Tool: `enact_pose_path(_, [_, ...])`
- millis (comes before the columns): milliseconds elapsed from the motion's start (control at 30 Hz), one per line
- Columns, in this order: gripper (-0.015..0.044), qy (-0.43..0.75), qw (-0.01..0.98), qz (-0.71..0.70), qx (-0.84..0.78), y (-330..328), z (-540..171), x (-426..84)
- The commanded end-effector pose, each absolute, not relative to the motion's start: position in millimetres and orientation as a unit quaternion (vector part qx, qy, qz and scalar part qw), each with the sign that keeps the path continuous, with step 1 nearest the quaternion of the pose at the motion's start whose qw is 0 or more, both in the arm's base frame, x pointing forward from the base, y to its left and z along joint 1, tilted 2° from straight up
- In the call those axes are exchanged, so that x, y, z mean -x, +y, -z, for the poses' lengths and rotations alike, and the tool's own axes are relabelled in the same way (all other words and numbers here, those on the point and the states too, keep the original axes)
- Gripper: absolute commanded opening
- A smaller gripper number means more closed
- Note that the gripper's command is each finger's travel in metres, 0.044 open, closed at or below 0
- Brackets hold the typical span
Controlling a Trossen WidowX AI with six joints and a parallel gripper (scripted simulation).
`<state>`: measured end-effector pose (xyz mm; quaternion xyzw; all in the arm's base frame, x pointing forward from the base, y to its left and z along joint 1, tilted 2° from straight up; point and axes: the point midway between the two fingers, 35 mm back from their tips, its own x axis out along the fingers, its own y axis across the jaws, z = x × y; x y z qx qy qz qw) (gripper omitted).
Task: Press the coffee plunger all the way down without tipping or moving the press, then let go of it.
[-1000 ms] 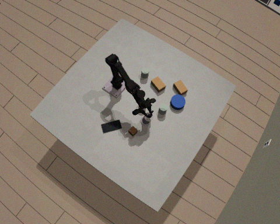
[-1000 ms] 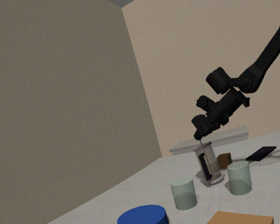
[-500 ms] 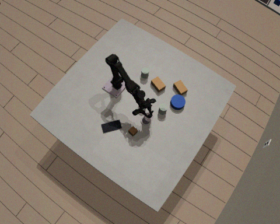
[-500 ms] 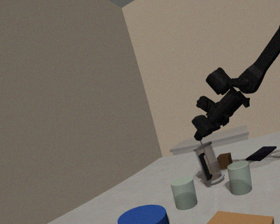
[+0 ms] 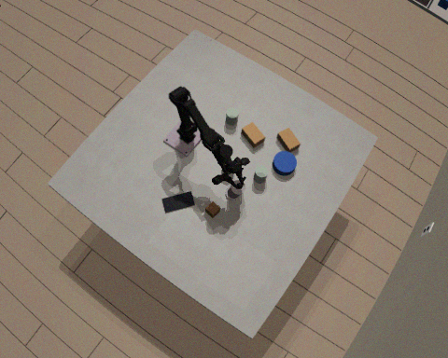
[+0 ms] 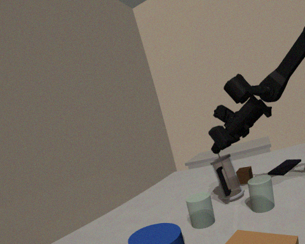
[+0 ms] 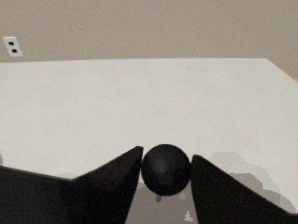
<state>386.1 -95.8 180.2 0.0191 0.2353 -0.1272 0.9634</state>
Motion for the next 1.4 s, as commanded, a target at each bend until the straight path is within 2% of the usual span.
enact_pose_path(0, [0.0114,0.247,0.961,0.126,-0.016,-96.0,-173.2,-386.1])
enact_pose_path(1100, [0.0114,0.238,0.963,0.127,-0.019,-96.3,-179.6,-387.7])
enact_pose_path(1367, [0.0324,0.238,0.963,0.127,-0.019,-96.3,-179.6,-387.7])
